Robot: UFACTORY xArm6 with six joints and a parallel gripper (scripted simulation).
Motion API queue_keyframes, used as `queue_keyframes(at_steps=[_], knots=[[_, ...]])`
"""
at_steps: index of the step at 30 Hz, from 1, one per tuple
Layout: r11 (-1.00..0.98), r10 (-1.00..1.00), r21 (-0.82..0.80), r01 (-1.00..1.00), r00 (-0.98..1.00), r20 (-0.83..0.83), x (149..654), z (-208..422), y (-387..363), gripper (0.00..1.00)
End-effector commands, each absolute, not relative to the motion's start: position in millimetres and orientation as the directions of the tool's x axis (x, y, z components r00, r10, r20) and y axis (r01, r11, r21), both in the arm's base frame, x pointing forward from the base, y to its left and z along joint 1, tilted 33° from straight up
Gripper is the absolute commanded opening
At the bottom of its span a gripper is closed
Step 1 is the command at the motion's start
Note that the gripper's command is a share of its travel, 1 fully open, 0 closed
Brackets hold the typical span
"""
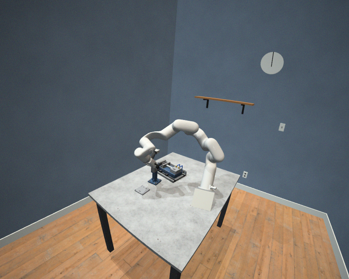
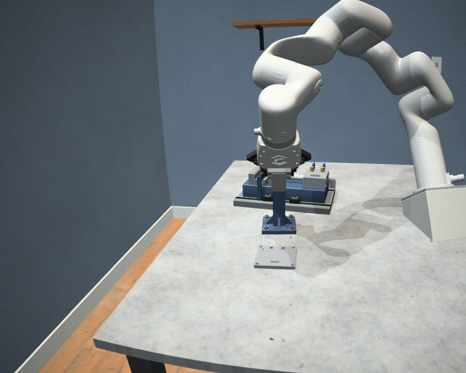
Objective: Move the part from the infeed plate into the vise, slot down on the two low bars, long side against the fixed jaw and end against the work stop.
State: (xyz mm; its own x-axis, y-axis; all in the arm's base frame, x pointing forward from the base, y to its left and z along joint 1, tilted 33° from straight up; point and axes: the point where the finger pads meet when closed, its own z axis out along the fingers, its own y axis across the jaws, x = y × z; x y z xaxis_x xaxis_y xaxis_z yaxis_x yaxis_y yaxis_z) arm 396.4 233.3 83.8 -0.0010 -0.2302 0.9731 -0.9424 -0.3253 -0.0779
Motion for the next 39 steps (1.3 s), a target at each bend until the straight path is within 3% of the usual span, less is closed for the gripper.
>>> queue_keyframes(at_steps=[1,25,26,39], knots=[[-0.326,-0.234,-0.081,-0.942,-0.003,0.972,397.0,84.5,234.4,0.00],[-0.326,-0.234,-0.081,-0.942,-0.003,0.972,397.2,83.8,234.0,0.00],[-0.326,-0.234,-0.081,-0.942,-0.003,0.972,397.2,83.8,234.0,0.89],[-0.326,-0.234,-0.081,-0.942,-0.003,0.972,397.2,83.8,234.0,0.89]])
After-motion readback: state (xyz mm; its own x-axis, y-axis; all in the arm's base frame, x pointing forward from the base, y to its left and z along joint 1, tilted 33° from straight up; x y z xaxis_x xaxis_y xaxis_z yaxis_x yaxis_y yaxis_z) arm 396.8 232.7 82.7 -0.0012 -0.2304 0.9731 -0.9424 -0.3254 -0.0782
